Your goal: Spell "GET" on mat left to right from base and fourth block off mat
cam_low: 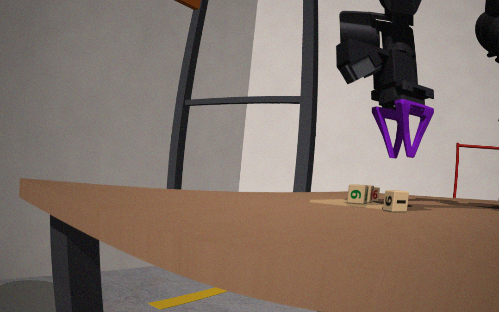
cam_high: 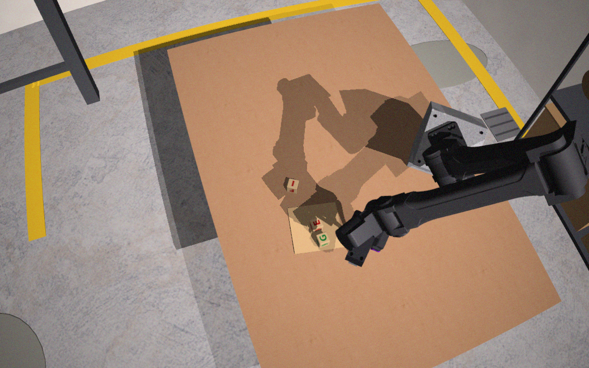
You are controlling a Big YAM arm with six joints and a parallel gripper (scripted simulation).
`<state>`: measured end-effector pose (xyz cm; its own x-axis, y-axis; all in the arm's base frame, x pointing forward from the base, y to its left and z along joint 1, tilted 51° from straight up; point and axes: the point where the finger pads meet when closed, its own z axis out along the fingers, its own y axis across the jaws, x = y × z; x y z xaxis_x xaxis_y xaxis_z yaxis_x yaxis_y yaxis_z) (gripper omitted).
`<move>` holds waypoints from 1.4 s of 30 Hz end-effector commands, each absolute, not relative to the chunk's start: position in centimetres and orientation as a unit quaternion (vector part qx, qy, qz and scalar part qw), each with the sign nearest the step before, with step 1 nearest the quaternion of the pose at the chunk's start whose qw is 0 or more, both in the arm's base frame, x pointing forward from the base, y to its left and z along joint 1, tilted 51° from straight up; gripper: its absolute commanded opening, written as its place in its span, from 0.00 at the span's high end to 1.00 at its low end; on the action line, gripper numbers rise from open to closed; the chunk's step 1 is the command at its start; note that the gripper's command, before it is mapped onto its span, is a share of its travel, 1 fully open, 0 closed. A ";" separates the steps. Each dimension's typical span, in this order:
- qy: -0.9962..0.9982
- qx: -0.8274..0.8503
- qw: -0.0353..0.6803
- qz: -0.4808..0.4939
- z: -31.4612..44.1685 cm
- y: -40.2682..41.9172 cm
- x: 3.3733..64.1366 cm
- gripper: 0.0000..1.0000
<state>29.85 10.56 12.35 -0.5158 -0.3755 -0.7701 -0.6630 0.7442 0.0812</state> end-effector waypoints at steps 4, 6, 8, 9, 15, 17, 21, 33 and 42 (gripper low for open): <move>0.849 -0.302 0.390 0.189 12.0 11.3 30.6 0.50; 0.849 -0.302 0.391 0.189 11.8 11.5 30.8 0.50; 0.848 -0.302 0.392 0.189 11.8 11.7 31.1 0.50; 0.848 -0.302 0.392 0.189 11.7 11.8 31.2 0.50; 0.849 -0.302 0.391 0.189 11.2 12.1 31.4 0.50; 0.848 -0.302 0.392 0.189 11.1 12.3 31.7 0.50; 0.849 -0.302 0.391 0.189 10.7 12.6 31.8 0.50; 0.848 -0.301 0.394 0.189 10.4 12.9 32.4 0.50; 0.847 -0.300 0.398 0.188 10.6 12.9 32.5 0.50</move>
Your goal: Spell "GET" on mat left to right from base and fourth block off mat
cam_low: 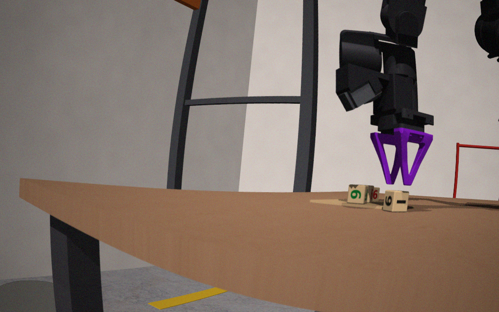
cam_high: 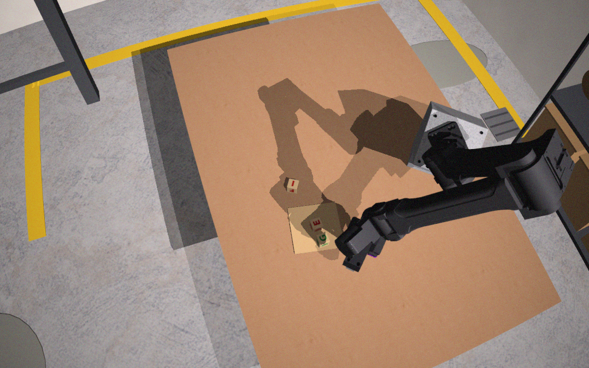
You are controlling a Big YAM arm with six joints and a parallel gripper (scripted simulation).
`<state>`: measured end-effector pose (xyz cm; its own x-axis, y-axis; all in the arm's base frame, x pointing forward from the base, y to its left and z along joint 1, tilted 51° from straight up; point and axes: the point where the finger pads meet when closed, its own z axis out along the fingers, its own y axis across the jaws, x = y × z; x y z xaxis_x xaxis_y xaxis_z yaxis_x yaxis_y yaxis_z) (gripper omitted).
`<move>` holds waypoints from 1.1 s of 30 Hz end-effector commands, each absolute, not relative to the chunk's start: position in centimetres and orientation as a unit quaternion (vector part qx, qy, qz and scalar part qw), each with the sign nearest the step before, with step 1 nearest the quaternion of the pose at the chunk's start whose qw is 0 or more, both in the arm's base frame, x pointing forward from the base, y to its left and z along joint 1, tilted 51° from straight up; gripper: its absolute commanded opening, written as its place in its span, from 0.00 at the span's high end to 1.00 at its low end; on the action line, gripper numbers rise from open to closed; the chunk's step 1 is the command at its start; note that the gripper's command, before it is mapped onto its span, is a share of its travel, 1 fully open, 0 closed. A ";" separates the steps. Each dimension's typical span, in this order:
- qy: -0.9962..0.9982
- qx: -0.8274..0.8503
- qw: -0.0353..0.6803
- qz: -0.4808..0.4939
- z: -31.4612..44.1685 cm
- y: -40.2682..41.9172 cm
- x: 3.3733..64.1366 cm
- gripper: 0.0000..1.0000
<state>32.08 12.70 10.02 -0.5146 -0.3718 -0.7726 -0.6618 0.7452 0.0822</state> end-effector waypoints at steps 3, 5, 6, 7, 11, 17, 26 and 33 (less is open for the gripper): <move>0.847 -0.300 0.398 0.188 10.6 12.9 32.5 0.50; 0.847 -0.300 0.398 0.188 10.6 12.9 32.5 0.50; 0.847 -0.300 0.398 0.188 10.6 12.9 32.5 0.50; 0.847 -0.300 0.398 0.188 10.6 12.9 32.5 0.50; 0.847 -0.300 0.398 0.188 10.6 12.9 32.5 0.50; 0.847 -0.300 0.398 0.188 10.6 12.9 32.5 0.50; 0.848 -0.302 0.392 0.190 10.1 13.1 32.4 0.50; 0.848 -0.302 0.392 0.189 9.6 13.6 33.0 0.50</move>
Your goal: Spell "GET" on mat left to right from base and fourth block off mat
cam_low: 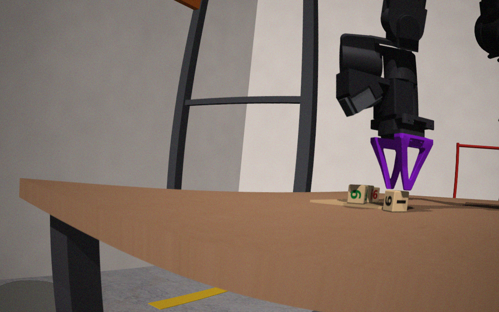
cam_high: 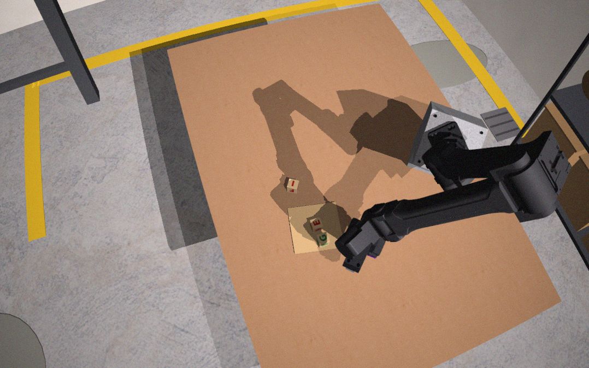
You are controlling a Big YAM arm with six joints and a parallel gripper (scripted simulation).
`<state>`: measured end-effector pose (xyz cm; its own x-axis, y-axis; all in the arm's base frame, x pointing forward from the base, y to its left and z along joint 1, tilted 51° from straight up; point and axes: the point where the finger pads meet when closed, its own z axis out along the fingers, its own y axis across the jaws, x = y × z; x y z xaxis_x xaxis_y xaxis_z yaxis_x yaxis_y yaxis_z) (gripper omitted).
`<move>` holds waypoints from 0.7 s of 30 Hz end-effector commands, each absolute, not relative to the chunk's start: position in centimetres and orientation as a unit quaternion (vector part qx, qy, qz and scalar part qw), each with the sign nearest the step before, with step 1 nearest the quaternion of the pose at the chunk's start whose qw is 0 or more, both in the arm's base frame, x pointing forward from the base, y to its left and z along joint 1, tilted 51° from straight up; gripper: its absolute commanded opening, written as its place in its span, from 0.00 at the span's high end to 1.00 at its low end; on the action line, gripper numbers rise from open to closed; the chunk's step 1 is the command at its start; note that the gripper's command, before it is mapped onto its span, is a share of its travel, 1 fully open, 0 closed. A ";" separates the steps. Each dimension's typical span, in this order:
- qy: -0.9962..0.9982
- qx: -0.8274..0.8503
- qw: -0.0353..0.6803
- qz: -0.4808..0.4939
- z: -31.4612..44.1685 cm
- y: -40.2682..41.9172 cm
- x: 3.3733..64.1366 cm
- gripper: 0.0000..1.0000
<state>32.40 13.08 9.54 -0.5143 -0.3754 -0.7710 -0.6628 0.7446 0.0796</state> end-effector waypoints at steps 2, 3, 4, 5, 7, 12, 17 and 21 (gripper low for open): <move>0.848 -0.302 0.393 0.189 9.4 13.9 33.3 0.50; 0.847 -0.302 0.394 0.189 9.4 14.0 33.4 0.50; 0.847 -0.302 0.394 0.189 9.3 14.2 33.6 0.50; 0.847 -0.302 0.394 0.189 9.3 14.2 33.6 0.50; 0.847 -0.302 0.394 0.189 9.1 14.3 33.7 0.50; 0.847 -0.302 0.394 0.189 8.5 14.9 34.3 0.50; 0.849 -0.301 0.392 0.189 7.9 15.0 34.4 0.50; 0.843 -0.300 0.404 0.187 8.8 14.9 34.6 0.50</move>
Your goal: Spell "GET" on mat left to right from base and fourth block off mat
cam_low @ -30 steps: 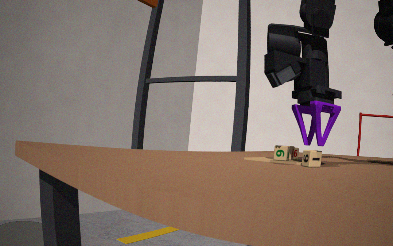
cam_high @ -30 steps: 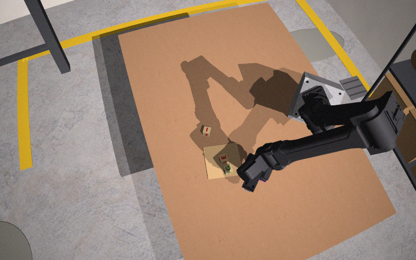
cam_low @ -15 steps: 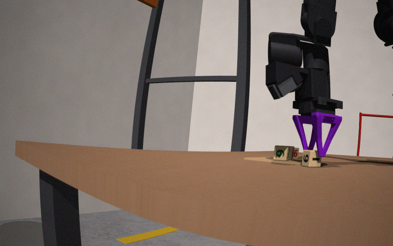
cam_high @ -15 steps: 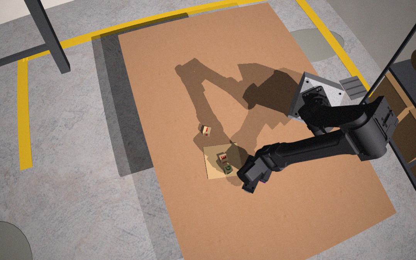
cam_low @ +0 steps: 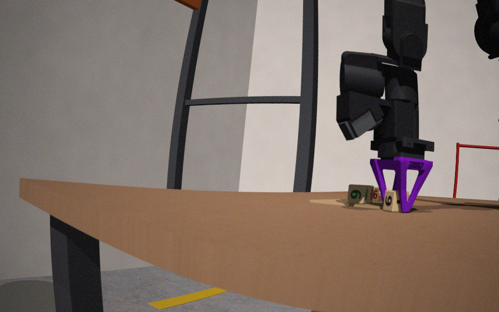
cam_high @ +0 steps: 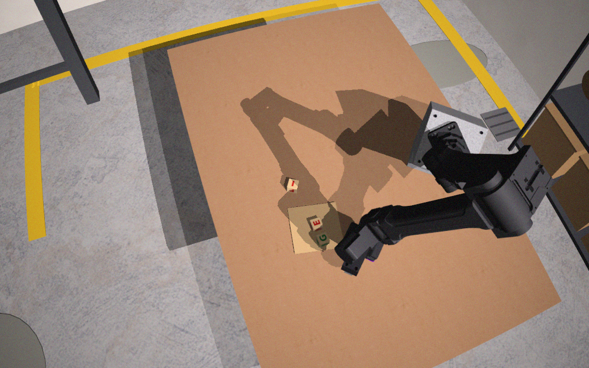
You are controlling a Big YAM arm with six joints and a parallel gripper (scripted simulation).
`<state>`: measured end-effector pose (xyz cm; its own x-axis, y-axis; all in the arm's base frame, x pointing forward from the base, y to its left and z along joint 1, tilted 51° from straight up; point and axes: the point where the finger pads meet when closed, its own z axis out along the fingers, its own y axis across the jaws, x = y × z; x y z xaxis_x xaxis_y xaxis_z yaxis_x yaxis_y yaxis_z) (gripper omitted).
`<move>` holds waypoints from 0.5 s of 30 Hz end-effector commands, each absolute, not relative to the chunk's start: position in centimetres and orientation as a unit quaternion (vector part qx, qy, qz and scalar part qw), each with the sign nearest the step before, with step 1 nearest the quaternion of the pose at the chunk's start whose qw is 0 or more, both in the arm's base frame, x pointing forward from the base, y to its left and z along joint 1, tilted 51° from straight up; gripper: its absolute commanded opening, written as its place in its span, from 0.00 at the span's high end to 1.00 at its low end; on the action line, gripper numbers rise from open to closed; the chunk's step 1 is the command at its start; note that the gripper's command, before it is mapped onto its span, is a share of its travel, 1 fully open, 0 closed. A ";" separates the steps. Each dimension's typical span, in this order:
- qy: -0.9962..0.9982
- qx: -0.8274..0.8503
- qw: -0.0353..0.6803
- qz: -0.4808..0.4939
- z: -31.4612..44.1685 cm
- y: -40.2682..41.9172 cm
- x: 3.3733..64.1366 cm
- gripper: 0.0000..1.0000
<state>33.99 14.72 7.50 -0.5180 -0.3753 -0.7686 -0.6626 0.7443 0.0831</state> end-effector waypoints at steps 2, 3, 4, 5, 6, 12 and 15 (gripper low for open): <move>0.843 -0.300 0.404 0.187 8.8 14.9 34.6 0.50; 0.846 -0.299 0.399 0.188 8.3 14.9 34.5 0.50; 0.846 -0.299 0.398 0.188 8.3 14.9 34.5 0.50; 0.846 -0.299 0.398 0.188 8.3 14.9 34.5 0.50; 0.846 -0.299 0.398 0.188 8.3 14.9 34.5 0.50; 0.846 -0.299 0.398 0.188 8.3 14.9 34.5 0.50; 0.846 -0.299 0.398 0.188 8.3 14.9 34.5 0.55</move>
